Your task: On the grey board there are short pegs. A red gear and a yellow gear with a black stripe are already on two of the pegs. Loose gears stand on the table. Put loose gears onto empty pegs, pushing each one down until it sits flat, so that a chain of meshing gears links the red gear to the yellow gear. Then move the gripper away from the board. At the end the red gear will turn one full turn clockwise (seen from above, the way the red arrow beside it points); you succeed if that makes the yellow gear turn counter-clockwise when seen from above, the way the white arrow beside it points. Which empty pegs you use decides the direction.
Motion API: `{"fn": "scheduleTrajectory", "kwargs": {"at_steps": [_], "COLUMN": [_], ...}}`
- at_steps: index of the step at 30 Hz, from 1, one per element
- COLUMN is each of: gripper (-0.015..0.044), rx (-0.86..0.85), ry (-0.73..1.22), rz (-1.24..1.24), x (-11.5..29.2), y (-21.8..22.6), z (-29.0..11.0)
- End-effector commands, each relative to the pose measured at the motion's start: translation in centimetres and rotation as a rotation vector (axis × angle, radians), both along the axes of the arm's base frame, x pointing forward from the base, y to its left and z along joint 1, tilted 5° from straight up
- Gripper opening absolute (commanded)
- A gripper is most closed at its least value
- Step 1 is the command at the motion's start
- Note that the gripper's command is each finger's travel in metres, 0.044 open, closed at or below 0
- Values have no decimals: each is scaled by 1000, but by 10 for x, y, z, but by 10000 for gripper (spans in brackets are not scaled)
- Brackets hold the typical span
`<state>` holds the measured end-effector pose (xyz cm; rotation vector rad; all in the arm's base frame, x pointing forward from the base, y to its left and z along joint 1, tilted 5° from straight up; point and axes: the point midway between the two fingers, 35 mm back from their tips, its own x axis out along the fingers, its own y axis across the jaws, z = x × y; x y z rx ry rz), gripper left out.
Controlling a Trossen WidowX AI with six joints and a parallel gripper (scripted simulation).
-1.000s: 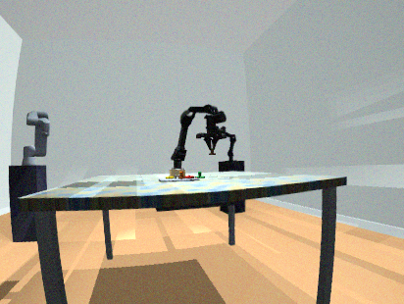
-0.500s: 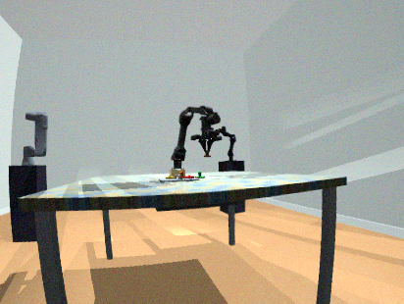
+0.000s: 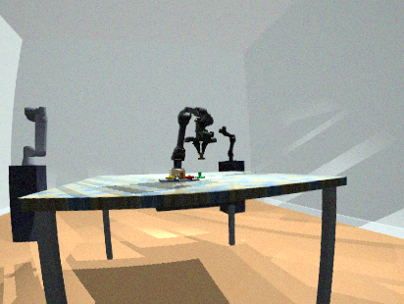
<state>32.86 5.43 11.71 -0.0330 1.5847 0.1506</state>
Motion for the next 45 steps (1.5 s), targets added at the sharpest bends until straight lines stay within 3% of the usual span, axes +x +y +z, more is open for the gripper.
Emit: {"fn": "scheduleTrajectory", "kwargs": {"at_steps": [1, 45], "gripper": [0, 0], "rx": [-3, -10], "ry": [-4, -1], "rz": [6, 5], "x": [1, -20], "y": [-11, -118], "z": [-4, -53]}}
